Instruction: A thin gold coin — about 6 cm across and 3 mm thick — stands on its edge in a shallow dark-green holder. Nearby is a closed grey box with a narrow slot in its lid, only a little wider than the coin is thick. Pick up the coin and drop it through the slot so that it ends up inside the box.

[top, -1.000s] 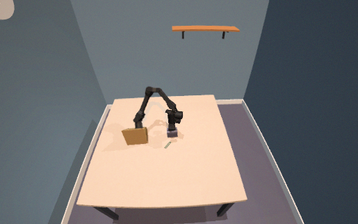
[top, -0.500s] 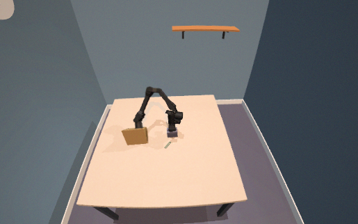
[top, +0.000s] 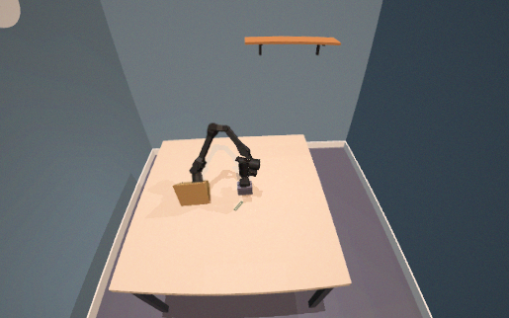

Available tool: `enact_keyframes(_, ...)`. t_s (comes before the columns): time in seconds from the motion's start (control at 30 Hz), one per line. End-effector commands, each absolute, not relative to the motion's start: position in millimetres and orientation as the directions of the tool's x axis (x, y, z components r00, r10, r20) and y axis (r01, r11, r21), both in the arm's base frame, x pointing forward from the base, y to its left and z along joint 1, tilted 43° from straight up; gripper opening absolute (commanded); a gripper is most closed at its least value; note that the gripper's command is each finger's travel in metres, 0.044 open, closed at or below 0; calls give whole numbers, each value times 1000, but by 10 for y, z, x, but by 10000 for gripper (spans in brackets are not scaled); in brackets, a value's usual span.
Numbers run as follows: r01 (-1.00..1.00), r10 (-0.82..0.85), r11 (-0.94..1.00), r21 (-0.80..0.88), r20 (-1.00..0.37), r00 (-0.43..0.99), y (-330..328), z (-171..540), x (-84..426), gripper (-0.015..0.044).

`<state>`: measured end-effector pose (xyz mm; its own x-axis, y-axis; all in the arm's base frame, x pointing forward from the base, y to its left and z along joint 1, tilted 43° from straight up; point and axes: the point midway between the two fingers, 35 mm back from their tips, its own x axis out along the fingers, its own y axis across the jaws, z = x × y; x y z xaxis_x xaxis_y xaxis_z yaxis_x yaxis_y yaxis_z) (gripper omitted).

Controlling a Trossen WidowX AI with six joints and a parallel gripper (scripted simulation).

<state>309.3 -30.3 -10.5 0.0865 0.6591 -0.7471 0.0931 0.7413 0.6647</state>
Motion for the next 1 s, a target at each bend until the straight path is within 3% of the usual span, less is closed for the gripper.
enact_keyframes(0.0, 92, 659, 742, 664, -747, 87, -306, -104, 3094, 161)
enact_keyframes(0.1, 92, 659, 742, 664, -747, 87, -306, -104, 3094, 161)
enact_keyframes(0.47, 98, 661, 739, 666, -746, 83, -559, 181, 3043, 440)
enact_keyframes(0.97, 102, 665, 735, 670, -742, 80, -686, 343, 2996, 440)
